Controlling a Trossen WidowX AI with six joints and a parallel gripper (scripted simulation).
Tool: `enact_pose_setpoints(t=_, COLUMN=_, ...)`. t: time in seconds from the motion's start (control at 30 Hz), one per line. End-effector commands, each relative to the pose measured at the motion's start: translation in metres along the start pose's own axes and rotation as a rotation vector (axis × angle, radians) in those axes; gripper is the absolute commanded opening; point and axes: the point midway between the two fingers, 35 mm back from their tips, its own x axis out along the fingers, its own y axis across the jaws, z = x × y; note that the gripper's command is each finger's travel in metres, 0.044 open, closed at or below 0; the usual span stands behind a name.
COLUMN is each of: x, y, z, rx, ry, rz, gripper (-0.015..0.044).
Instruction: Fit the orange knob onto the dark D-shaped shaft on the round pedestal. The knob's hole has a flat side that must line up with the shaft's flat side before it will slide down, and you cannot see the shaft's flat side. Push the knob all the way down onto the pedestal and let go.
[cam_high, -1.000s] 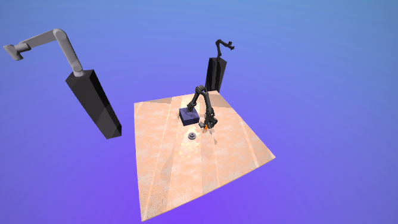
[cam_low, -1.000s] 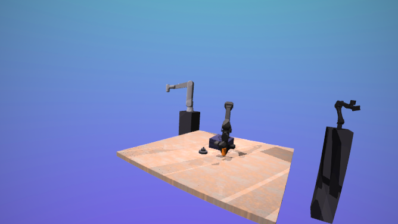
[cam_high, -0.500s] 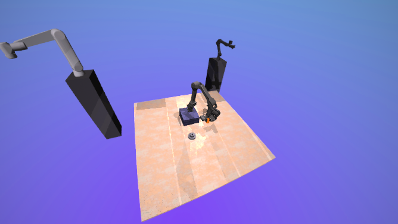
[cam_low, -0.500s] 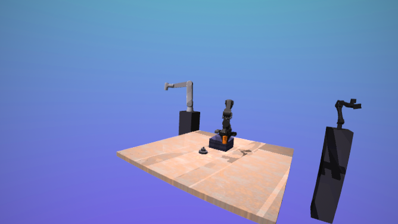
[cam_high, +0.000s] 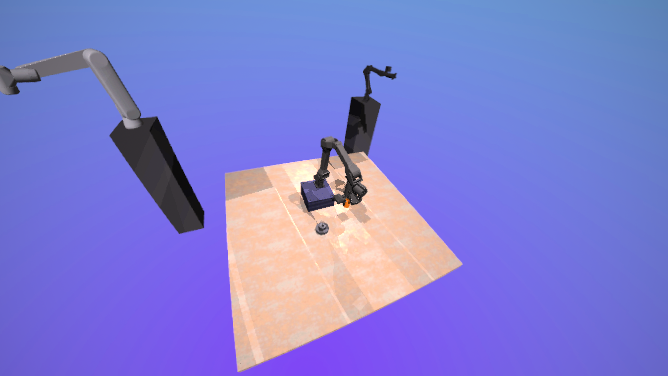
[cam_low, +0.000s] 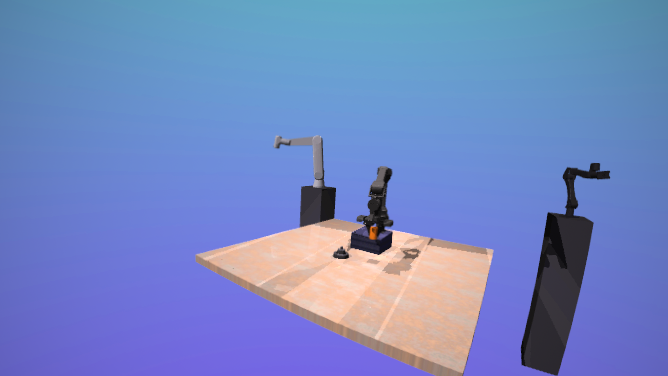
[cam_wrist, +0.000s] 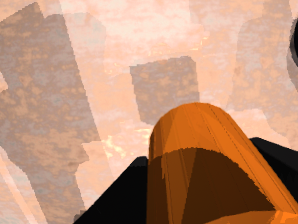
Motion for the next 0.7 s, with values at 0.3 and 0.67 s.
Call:
enact_pose_setpoints(t=0.3, x=0.012, y=-0.037, z=0.011, rx=0.013, ry=0.011, rz=-0.011, gripper=0.0)
enact_pose_setpoints(t=0.67, x=0.021, y=-0.069, z=0.019, rx=0.008, ry=0.011, rz=-0.01, gripper=0.0)
